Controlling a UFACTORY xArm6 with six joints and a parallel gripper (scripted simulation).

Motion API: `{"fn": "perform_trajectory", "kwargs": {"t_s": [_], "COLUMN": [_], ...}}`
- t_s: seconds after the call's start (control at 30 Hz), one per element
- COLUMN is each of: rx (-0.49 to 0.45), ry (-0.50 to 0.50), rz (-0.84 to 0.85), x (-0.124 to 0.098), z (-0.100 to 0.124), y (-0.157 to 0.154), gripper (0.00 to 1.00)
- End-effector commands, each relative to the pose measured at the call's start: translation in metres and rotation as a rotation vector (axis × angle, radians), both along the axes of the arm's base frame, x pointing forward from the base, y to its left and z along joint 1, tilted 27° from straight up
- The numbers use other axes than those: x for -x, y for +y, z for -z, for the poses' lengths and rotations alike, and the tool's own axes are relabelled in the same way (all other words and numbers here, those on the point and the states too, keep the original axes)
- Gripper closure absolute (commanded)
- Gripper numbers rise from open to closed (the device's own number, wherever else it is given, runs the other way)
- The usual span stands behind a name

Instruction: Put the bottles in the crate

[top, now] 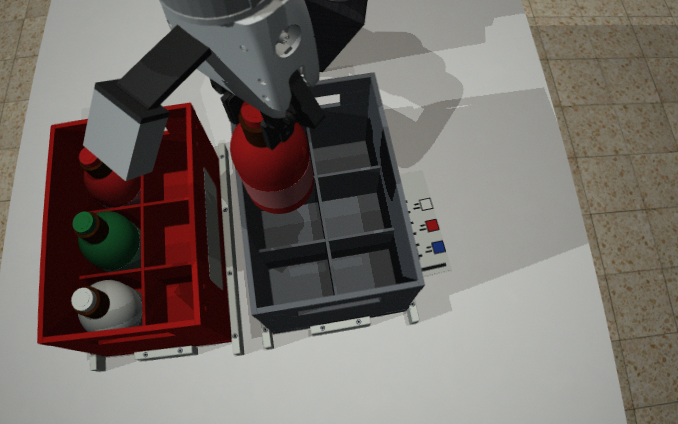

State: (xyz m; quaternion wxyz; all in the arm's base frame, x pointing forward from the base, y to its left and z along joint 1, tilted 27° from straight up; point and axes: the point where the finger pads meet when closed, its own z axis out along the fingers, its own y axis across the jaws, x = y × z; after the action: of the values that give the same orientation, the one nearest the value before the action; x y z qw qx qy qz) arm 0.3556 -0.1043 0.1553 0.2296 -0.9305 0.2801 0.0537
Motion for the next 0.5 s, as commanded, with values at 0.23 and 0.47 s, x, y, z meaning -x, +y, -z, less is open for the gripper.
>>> {"fn": "perform_trajectory", "kwargs": {"t_s": [0.23, 0.47], "rx": [0.003, 0.003], "ry": [-0.004, -0.004], "rz": [0.001, 0.001], "x": [-0.0005, -0.0002], "z": [-0.0009, -0.0007], "y": [-0.0019, -0.0024], "gripper": [1.0, 1.0]}}
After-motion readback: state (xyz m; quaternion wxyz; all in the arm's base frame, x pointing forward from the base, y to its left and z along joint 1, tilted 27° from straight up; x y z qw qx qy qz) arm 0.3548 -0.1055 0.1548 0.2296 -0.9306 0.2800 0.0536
